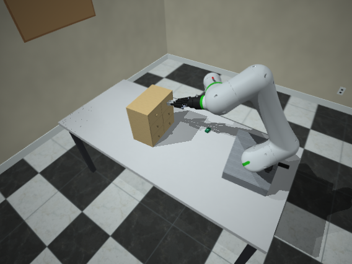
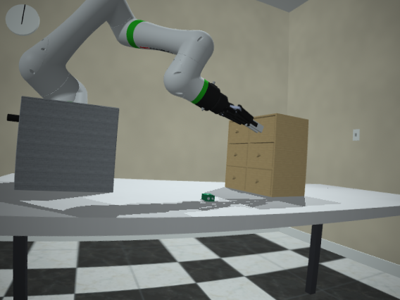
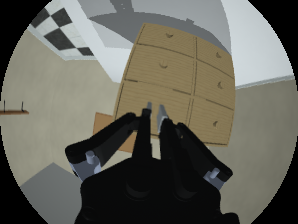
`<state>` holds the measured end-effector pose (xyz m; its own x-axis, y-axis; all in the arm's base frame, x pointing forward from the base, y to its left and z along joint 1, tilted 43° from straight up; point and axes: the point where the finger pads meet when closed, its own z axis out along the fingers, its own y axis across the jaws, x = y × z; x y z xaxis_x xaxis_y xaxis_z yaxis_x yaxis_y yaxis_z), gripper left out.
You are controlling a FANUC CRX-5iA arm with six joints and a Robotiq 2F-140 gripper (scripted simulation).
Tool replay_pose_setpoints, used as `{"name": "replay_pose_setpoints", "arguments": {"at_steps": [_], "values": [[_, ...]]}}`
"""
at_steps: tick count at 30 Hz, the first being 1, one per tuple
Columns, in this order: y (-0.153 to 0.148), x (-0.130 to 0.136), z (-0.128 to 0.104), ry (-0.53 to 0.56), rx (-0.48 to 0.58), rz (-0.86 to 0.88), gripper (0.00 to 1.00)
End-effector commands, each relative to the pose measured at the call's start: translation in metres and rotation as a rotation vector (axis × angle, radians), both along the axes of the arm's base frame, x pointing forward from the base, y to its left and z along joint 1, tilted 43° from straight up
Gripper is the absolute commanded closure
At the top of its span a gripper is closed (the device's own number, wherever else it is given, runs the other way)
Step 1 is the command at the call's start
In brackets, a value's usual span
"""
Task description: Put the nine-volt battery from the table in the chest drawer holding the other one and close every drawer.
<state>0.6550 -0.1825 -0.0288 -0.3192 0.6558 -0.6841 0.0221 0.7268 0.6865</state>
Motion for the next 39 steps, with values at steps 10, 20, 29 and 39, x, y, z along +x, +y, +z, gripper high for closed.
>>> {"name": "replay_pose_setpoints", "arguments": {"at_steps": [10, 20, 29, 39], "values": [[0.000, 0.000, 0.000, 0.000, 0.000, 0.000, 0.92], [0.000, -0.001, 0.000, 0.000, 0.000, 0.000, 0.92], [0.000, -0.006, 0.000, 0.000, 0.000, 0.000, 0.92], [0.000, -0.014, 0.000, 0.000, 0.000, 0.000, 0.92]]}}
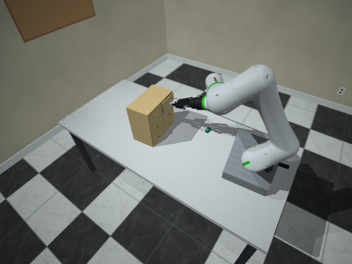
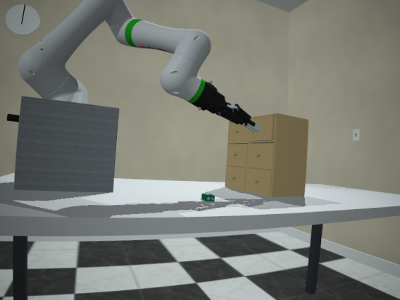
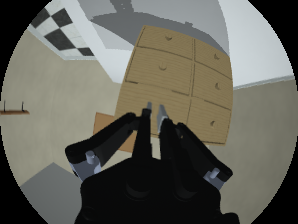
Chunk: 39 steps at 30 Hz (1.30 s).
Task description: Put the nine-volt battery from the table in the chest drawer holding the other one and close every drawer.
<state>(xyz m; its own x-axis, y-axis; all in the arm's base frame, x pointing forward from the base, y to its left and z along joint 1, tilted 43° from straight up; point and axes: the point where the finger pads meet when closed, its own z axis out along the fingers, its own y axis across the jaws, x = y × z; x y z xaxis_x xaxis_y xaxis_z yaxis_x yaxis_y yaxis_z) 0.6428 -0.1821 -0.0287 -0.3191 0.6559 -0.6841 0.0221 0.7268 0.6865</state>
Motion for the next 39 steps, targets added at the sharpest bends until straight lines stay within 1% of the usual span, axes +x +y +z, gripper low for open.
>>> {"name": "replay_pose_setpoints", "arguments": {"at_steps": [1, 30, 39], "values": [[0.000, -0.003, 0.000, 0.000, 0.000, 0.000, 0.92], [0.001, -0.042, 0.000, 0.000, 0.000, 0.000, 0.92], [0.001, -0.049, 0.000, 0.000, 0.000, 0.000, 0.92]]}}
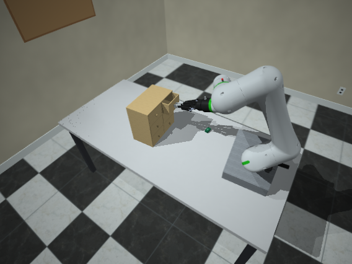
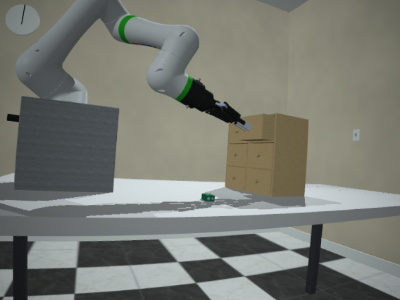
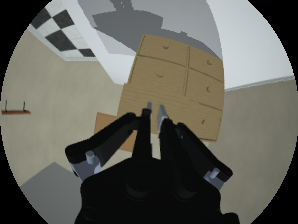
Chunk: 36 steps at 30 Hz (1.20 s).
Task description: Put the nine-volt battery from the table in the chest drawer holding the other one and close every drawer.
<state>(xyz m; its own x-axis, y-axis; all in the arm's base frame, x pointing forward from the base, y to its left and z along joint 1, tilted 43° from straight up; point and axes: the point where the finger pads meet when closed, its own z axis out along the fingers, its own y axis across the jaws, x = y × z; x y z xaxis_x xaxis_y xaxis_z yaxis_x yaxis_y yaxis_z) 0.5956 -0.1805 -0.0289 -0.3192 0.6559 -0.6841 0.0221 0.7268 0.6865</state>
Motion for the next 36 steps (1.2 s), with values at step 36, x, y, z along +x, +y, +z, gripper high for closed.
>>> {"name": "replay_pose_setpoints", "arguments": {"at_steps": [36], "values": [[0.0001, -0.0106, 0.0000, 0.000, 0.000, 0.000, 0.92]]}}
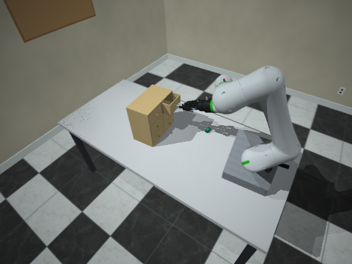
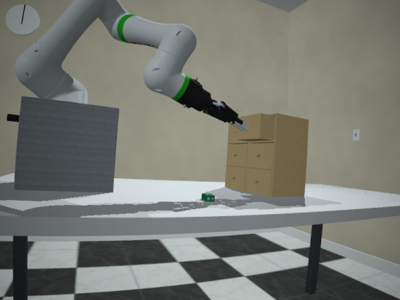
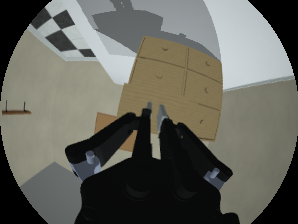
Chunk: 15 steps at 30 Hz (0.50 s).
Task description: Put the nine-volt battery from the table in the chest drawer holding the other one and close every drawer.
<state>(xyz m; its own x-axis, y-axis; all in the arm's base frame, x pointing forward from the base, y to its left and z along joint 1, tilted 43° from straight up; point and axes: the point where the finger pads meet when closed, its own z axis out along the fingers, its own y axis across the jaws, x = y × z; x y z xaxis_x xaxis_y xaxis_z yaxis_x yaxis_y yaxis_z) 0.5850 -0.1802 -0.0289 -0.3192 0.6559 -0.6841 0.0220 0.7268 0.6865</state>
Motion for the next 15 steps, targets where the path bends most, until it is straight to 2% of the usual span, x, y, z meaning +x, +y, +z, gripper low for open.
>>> {"name": "replay_pose_setpoints", "arguments": {"at_steps": [1, 6, 15], "values": [[-0.0003, 0.0000, 0.0000, 0.000, 0.000, 0.000, 0.92], [-0.0003, 0.0000, 0.0000, 0.000, 0.000, 0.000, 0.85], [-0.0003, 0.0000, 0.0000, 0.000, 0.000, 0.000, 0.80]]}}
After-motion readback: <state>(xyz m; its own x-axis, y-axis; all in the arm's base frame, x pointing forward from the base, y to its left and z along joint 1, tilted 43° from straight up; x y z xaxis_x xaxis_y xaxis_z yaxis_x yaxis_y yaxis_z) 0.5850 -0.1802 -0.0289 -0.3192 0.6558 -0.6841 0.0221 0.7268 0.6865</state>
